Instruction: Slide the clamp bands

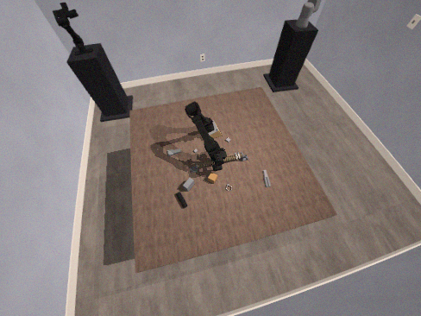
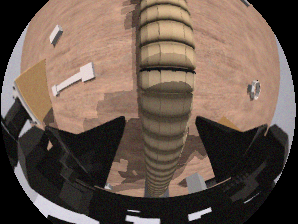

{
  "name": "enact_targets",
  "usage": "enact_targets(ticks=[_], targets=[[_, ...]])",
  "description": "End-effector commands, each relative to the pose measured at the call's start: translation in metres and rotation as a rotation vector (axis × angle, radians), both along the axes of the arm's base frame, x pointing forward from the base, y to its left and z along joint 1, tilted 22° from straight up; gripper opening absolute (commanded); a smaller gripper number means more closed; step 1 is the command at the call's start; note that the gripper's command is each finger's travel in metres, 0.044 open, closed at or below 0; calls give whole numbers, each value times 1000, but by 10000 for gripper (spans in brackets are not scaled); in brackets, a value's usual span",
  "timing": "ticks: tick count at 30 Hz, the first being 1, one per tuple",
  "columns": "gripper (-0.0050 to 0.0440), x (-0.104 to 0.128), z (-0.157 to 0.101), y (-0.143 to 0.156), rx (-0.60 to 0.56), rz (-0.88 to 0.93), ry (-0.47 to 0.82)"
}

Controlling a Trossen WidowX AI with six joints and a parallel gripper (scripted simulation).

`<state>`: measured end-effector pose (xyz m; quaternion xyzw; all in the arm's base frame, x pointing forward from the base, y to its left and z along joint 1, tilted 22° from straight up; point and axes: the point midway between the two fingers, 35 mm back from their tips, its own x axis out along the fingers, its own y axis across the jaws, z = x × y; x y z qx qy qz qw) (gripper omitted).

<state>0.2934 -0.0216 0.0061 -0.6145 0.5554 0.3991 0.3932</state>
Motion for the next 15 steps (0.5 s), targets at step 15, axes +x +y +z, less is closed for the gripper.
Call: enact_targets(ticks=[15], targets=[[173, -1, -2, 0, -1, 3, 5]])
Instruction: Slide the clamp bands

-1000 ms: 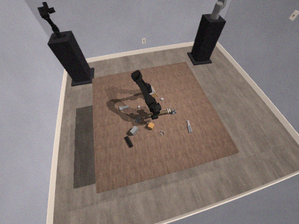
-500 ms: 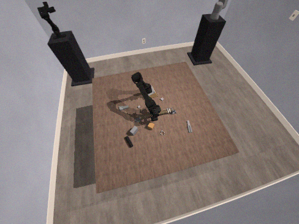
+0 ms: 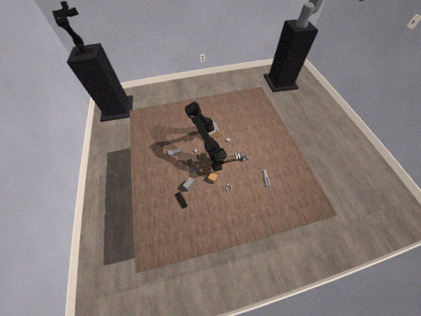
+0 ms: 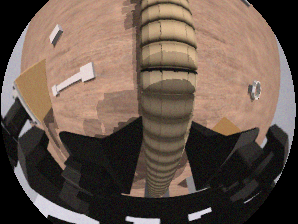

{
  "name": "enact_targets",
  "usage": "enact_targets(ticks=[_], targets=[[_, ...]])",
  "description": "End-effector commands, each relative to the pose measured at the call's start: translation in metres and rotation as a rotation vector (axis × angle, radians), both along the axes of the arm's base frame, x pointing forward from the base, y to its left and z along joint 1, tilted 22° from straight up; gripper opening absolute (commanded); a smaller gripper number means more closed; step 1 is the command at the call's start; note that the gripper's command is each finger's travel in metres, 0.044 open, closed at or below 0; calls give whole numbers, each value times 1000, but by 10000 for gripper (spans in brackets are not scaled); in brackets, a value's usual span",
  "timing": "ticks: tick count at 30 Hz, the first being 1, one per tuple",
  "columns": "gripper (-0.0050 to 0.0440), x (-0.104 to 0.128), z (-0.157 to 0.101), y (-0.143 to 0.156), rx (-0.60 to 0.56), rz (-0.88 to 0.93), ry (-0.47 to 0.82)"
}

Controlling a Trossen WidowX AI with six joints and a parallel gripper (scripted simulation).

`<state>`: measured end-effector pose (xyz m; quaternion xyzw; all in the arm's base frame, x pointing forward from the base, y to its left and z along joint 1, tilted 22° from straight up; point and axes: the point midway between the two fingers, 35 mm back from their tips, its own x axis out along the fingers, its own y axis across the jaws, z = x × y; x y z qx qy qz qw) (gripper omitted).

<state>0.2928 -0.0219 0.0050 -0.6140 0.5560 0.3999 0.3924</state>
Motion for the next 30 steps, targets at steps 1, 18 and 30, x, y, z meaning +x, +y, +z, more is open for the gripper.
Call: enact_targets(ticks=[1, 18, 30], targets=[[167, 0, -1, 0, 0, 3, 3], [97, 0, -1, 0, 0, 3, 3], [17, 0, -1, 0, 0, 3, 3]])
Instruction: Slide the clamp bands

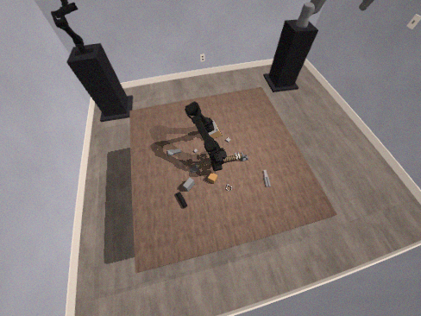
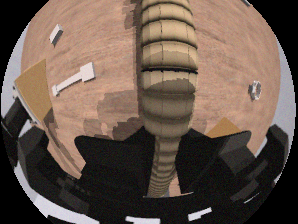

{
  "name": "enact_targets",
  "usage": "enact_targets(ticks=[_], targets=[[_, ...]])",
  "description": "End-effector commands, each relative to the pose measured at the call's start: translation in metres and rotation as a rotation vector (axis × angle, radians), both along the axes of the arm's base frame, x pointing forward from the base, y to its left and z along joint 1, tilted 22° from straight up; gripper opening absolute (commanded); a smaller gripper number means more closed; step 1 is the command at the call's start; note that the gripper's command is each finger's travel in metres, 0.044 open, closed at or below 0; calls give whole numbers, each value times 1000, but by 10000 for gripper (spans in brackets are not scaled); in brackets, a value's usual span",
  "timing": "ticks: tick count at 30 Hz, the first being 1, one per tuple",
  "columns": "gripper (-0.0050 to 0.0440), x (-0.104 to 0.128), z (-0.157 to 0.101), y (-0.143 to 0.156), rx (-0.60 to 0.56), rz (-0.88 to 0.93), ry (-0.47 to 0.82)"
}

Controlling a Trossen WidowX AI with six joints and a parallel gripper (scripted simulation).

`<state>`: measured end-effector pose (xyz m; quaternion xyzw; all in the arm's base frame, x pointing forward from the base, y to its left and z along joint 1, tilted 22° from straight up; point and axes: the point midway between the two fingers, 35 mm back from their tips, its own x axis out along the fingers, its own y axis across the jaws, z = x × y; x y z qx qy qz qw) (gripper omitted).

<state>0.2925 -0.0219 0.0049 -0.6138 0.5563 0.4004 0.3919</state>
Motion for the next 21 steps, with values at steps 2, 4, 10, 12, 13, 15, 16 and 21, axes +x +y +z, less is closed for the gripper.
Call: enact_targets(ticks=[2, 4, 10, 12, 13, 15, 16, 21], targets=[[0, 0, -1, 0, 0, 2, 1], [0, 0, -1, 0, 0, 2, 1], [48, 0, -1, 0, 0, 2, 1], [96, 0, -1, 0, 0, 2, 1], [120, 0, -1, 0, 0, 2, 1], [168, 0, -1, 0, 0, 2, 1], [192, 0, -1, 0, 0, 2, 1], [264, 0, -1, 0, 0, 2, 1]])
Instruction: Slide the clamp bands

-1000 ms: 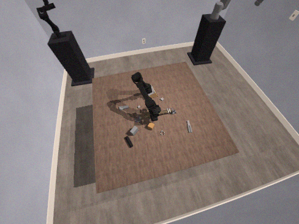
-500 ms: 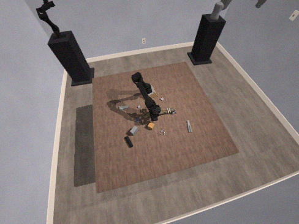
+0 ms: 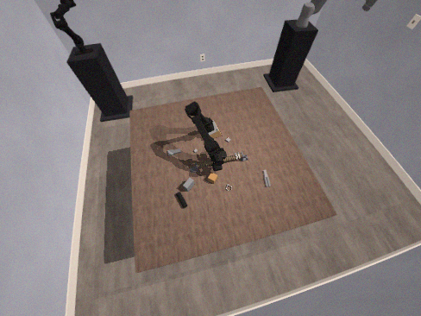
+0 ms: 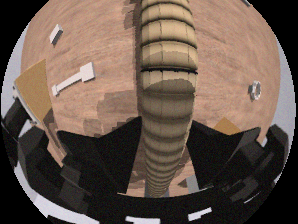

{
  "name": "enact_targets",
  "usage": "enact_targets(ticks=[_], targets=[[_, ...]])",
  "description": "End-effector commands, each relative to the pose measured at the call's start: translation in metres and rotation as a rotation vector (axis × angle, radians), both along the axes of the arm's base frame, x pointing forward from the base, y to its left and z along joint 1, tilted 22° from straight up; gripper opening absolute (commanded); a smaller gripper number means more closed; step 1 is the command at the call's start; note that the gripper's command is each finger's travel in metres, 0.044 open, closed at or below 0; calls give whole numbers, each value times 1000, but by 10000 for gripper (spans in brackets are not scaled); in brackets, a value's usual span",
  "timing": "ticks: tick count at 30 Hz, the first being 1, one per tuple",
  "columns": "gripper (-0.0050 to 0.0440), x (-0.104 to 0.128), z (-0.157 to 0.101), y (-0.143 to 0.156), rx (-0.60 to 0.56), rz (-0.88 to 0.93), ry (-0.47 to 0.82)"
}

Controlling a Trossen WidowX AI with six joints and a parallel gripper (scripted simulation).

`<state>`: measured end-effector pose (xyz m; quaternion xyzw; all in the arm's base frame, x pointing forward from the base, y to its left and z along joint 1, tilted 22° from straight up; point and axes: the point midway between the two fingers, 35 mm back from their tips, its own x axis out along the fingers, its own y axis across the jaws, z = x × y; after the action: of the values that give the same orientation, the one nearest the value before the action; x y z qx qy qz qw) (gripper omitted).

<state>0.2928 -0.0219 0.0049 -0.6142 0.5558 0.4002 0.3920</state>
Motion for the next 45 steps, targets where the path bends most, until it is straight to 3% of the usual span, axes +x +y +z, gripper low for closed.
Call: enact_targets(ticks=[1, 8, 14, 34, 39, 45], targets=[[288, 0, -1, 0, 0, 2, 2], [440, 0, -1, 0, 0, 2, 2], [440, -4, 32, 39, 0, 2, 2], [440, -4, 32, 39, 0, 2, 2], [440, -2, -7, 23, 0, 2, 2], [440, -2, -10, 22, 0, 2, 2]])
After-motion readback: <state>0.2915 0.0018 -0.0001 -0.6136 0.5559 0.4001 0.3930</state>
